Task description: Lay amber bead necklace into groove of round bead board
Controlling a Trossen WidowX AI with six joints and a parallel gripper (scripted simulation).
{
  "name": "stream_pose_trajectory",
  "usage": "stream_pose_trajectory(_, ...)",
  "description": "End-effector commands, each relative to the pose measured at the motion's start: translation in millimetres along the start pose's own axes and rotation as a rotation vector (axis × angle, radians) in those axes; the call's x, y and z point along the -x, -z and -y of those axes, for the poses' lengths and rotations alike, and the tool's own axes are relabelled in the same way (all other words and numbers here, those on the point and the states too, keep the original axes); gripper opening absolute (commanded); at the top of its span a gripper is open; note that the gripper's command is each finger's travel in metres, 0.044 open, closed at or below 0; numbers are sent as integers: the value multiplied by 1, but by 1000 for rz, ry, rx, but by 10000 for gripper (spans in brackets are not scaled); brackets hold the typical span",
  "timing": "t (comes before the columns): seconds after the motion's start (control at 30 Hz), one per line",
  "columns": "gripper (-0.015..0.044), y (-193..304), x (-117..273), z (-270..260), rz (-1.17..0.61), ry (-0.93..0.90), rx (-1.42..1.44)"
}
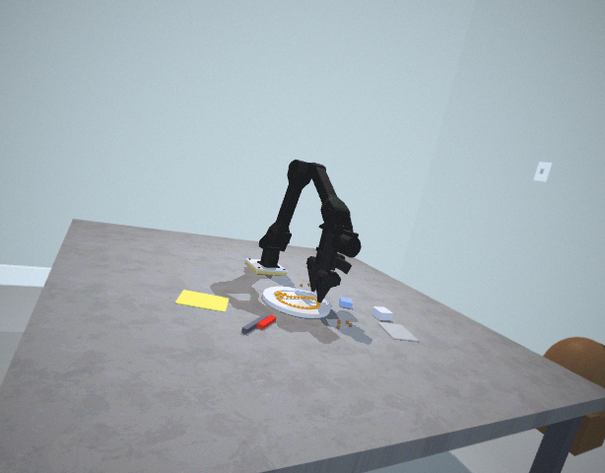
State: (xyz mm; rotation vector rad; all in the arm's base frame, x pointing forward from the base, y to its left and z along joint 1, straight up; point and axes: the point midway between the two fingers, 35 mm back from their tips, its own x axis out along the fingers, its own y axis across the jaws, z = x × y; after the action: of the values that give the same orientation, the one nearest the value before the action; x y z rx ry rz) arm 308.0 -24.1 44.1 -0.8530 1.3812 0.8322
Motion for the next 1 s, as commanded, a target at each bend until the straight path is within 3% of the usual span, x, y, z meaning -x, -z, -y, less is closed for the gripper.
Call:
stream_pose_trajectory(0.0, 440, 0, 2, 0, 0, 4, -3)
stream_pose_trajectory(0.53, 440, 0, 2, 0, 0, 4, -3)
stream_pose_trajectory(0.77, 256, 11, 32, 5, -1, 4, 209)
stream_pose_trajectory(0.93, 125, 12, 33, 5, -1, 4, 216)
stream_pose_trajectory(0.97, 120, 12, 32, 5, -1, 4, 216)
